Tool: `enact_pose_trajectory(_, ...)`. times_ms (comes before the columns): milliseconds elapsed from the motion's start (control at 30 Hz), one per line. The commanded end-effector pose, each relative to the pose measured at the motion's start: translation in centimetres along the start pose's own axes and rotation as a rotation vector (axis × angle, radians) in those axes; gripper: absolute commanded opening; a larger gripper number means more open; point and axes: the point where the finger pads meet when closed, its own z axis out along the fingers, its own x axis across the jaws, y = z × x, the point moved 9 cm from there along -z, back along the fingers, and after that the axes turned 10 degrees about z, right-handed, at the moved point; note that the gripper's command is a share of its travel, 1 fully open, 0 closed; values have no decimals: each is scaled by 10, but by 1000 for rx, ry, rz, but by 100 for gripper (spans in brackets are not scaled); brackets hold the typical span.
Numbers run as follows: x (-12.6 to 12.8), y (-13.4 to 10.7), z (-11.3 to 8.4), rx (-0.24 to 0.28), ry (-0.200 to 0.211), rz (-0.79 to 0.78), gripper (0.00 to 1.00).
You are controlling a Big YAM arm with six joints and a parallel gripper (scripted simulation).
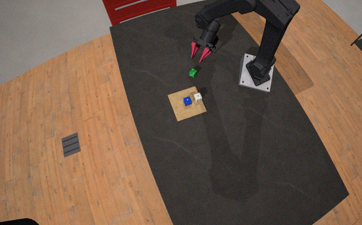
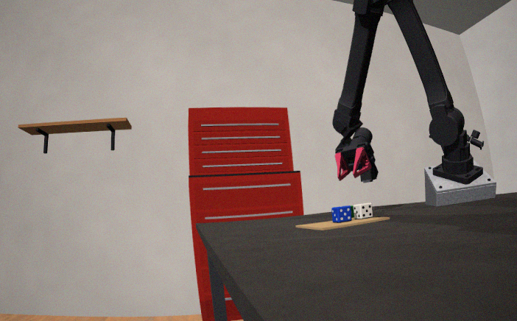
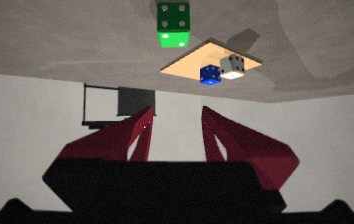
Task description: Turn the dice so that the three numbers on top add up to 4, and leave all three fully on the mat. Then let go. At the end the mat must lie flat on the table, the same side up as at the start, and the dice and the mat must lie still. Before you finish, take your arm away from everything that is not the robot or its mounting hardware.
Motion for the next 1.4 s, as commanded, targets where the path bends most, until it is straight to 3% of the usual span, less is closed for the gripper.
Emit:
enact_pose_trajectory(0, 15, -10, -9, -3, 11, -53, 45)
enact_pose_trajectory(67, 14, -16, -7, -11, 6, -73, 45)
enact_pose_trajectory(133, 15, -22, -3, -55, -6, -83, 45)
enact_pose_trajectory(200, 14, -34, 5, -162, -38, -77, 45)
enact_pose_trajectory(267, 11, -52, 15, -329, -55, -71, 45)
enact_pose_trajectory(300, 10, -53, 16, -334, -54, -71, 45)
enact_pose_trajectory(367, 6, -75, 26, -509, -27, -71, 45)
enact_pose_trajectory(467, 5, -78, 27, -530, -20, -72, 45)
enact_pose_trajectory(533, -1, -103, 36, -691, 64, -81, 45)
enact_pose_trajectory(567, -4, -114, 40, -746, 110, -87, 45)
enact_pose_trajectory(600, -4, -114, 40, -749, 113, -88, 45)
enact_pose_trajectory(667, -10, -130, 44, -815, 189, -98, 45)
enact_pose_trajectory(767, -12, -136, 45, -836, 221, -101, 45)
enact_pose_trajectory(800, -10, -134, 36, -832, 235, -75, 100)
enact_pose_trajectory(967, -8, -128, 45, -846, 202, -65, 100)
enact_pose_trajectory(1100, -12, -135, 42, -835, 220, -85, 100)
enact_pose_trajectory(1367, -11, -133, 43, -838, 213, -83, 100)
